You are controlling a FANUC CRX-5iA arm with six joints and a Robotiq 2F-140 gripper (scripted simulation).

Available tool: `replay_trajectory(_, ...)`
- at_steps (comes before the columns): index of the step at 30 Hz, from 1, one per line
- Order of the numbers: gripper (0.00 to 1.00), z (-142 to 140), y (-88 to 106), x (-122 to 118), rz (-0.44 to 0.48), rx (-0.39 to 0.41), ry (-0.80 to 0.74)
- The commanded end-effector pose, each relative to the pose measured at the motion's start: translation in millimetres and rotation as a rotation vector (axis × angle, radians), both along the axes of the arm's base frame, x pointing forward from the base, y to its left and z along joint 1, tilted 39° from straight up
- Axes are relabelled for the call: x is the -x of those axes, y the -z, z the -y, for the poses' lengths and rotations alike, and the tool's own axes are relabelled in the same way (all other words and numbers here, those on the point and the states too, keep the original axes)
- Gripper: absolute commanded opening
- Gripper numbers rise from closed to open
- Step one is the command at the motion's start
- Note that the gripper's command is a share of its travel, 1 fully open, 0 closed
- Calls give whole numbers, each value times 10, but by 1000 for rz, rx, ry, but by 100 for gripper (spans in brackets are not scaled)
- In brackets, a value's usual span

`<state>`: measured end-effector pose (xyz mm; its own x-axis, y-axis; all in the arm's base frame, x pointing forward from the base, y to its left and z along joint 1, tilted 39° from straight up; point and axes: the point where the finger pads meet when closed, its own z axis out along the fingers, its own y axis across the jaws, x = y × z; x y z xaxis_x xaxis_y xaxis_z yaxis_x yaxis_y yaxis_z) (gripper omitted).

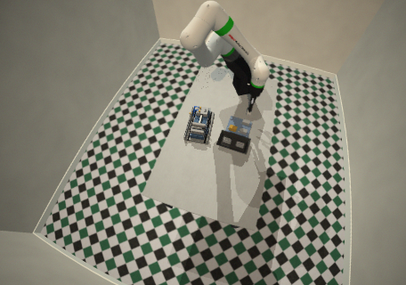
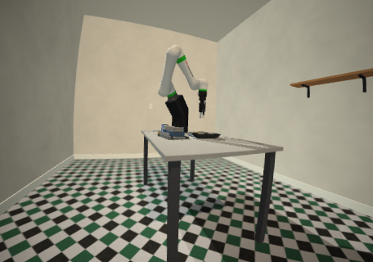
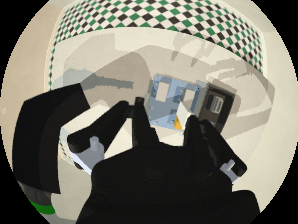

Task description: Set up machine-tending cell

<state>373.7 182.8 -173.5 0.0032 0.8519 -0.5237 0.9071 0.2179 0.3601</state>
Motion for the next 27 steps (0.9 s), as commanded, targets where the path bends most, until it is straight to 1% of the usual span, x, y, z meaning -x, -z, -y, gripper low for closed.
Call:
replay_trajectory(1,40,-2,0,1,0,0,0)
replay_trajectory(20,40,0,3,-1,0,0,0)
replay_trajectory(27,40,29,50,-27,0,0,0)
